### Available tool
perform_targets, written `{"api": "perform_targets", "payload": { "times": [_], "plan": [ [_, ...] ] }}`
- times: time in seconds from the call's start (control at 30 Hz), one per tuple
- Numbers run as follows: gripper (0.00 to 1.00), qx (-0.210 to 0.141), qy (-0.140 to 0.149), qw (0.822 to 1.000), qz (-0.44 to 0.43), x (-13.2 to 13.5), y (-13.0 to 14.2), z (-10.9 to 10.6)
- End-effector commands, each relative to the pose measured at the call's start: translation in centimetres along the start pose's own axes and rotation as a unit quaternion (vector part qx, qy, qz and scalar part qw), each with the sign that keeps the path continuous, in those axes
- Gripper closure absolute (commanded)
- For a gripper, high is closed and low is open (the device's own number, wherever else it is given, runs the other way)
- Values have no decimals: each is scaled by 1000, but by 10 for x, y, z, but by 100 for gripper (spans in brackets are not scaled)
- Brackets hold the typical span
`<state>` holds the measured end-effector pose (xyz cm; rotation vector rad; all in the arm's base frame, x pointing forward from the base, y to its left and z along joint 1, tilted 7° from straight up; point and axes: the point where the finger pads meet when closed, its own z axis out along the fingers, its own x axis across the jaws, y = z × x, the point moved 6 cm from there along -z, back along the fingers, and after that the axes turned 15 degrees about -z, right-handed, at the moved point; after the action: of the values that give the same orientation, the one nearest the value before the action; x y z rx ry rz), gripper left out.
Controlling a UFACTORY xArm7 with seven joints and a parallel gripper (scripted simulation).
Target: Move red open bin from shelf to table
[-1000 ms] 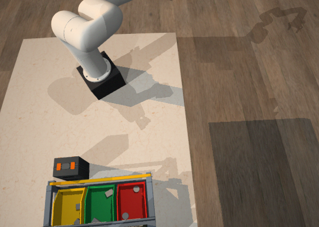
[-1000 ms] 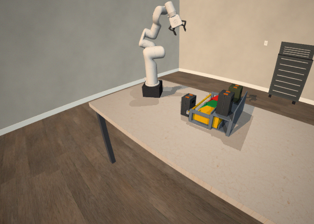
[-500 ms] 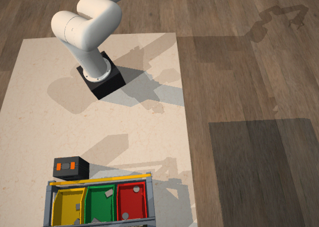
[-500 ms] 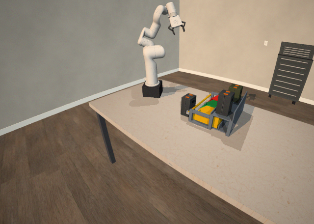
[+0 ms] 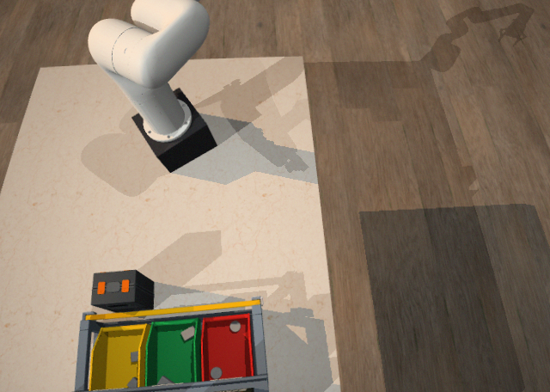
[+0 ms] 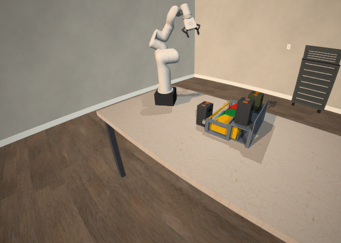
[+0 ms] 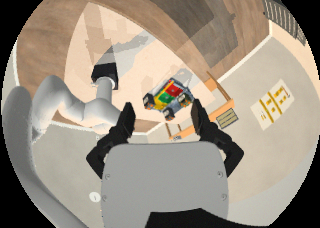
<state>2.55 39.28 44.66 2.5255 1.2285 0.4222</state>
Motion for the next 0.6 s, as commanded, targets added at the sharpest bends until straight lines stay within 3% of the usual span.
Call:
{"api": "perform_targets", "payload": {
  "times": [0.0, 0.2, 0.57],
  "plan": [
    [0, 1, 0, 1000, -1, 1, -2, -2],
    [0, 1, 0, 1000, -1, 10, -33, -10],
    [0, 1, 0, 1000, -1, 10, -33, -10]
  ]
}}
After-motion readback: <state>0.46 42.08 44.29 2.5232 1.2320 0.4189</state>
